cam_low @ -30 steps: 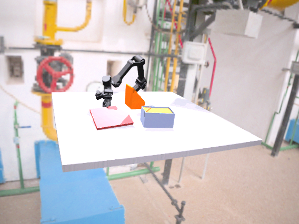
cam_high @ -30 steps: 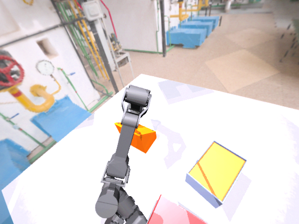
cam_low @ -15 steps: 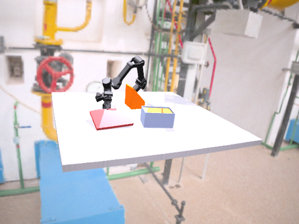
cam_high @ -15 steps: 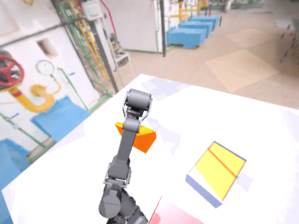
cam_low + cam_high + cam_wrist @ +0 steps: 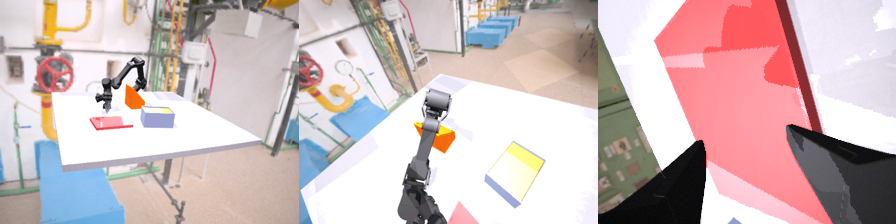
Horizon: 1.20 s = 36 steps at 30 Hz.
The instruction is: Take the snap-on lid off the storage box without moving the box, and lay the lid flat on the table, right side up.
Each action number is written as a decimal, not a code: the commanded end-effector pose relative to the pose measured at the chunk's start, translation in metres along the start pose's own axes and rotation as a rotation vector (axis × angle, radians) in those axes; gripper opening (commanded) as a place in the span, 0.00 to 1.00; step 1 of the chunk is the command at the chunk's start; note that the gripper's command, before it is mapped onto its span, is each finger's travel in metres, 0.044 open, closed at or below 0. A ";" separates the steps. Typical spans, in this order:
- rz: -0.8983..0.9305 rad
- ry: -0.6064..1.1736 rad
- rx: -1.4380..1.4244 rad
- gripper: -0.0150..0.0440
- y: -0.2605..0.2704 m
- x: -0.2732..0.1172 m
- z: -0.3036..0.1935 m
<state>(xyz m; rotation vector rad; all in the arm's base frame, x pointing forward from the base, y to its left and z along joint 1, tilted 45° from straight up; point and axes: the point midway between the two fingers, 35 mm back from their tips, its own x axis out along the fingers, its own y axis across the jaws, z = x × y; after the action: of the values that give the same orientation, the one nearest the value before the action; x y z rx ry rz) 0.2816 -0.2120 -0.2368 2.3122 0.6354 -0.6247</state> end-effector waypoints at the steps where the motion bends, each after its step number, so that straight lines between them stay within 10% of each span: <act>1: 0.002 -0.002 -0.005 0.81 -0.002 -0.002 0.000; 6: 0.002 -0.002 -0.005 1.00 -0.009 -0.010 0.000; 36: -0.002 -0.007 -0.005 1.00 -0.046 -0.053 0.003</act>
<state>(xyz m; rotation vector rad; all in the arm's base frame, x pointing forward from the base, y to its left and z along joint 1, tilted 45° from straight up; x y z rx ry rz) 0.2152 -0.1975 -0.2310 2.3054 0.6361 -0.6381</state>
